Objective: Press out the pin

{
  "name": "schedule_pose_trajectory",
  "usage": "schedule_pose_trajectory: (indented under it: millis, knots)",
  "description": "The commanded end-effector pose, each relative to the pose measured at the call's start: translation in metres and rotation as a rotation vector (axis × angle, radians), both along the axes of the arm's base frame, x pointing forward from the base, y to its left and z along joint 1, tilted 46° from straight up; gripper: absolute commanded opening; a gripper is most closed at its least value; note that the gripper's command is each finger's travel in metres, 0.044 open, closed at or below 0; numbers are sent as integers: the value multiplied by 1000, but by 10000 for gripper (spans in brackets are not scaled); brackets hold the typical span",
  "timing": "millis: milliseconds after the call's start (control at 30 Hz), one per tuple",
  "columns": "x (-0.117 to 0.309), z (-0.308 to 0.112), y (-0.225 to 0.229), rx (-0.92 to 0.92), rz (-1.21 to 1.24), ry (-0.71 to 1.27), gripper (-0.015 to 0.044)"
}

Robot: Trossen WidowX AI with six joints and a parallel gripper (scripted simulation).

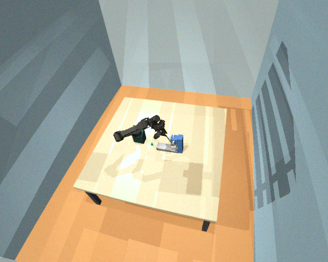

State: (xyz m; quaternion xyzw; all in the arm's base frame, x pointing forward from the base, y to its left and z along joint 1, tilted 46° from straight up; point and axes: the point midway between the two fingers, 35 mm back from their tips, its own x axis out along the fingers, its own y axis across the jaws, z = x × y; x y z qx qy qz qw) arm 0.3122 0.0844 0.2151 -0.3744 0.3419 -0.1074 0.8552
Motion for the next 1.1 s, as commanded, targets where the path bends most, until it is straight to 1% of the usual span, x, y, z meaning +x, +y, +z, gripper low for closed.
schedule_pose_trajectory:
  millis: [0,1067]
  knots:
    - [-5,-2,-3,-3,-1,6,0]
    - [-19,-8,-10,-3,-1,7,0]
